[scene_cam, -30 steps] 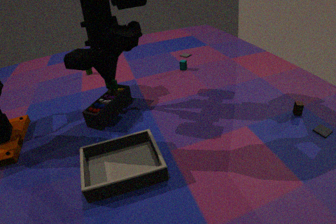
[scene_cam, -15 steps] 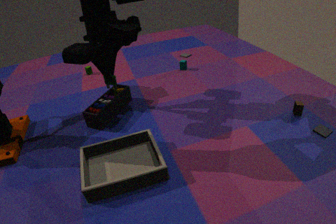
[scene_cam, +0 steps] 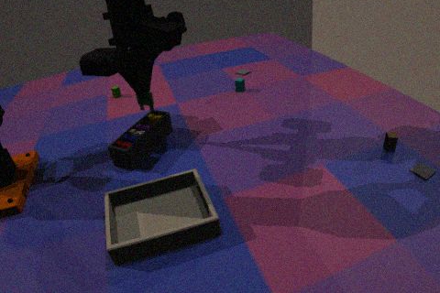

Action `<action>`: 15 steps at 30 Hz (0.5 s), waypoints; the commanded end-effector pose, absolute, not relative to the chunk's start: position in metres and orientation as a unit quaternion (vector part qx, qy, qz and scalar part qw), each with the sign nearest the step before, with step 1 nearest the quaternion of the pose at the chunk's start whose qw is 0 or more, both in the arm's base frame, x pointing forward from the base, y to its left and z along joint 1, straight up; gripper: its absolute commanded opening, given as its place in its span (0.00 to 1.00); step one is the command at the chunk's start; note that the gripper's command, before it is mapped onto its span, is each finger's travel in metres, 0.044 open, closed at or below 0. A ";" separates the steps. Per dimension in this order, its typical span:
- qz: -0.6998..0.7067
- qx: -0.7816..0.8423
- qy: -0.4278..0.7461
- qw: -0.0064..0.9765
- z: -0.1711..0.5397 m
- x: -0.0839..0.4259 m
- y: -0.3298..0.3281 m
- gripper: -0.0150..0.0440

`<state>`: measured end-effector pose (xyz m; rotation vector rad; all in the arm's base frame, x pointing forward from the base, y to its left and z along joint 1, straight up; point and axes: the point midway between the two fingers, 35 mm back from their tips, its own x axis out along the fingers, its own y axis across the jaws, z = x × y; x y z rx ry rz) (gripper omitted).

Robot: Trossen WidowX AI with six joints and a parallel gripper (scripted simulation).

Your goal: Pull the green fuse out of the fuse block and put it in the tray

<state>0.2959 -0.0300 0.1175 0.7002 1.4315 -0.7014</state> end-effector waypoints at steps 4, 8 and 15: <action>-0.310 0.310 0.626 0.644 0.119 0.296 -0.064 0.25; -0.311 0.309 0.626 0.645 0.120 0.294 -0.085 0.25; -0.312 0.308 0.626 0.645 0.120 0.287 -0.123 0.25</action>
